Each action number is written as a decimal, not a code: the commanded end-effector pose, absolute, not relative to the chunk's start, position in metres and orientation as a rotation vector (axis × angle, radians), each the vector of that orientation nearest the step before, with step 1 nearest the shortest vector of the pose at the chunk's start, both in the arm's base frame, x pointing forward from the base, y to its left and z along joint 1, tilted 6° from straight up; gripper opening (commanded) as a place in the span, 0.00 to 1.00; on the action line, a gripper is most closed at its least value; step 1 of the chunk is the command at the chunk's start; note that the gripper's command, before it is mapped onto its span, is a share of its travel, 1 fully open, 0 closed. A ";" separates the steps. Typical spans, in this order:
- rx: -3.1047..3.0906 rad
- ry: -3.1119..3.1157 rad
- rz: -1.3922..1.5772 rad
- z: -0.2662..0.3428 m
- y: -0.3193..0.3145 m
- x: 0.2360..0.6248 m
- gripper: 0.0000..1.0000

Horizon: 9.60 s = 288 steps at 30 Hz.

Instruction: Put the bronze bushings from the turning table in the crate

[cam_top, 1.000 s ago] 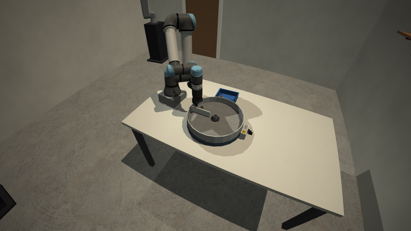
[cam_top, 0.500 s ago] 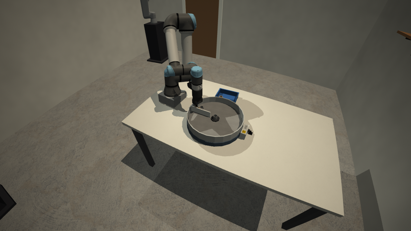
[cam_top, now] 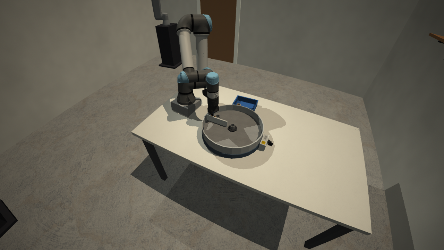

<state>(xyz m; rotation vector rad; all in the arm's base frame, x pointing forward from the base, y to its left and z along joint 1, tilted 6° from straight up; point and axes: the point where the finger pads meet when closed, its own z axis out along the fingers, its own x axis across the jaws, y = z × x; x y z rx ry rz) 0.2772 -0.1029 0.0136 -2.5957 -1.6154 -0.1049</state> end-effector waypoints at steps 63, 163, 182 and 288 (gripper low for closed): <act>-2.597 -1.616 -0.105 0.000 -0.102 0.278 0.00; -2.597 -1.616 -0.105 0.012 -0.100 0.279 0.00; -2.597 -1.616 -0.105 0.023 -0.101 0.279 0.00; -2.598 -1.617 -0.106 0.108 -0.064 0.316 0.00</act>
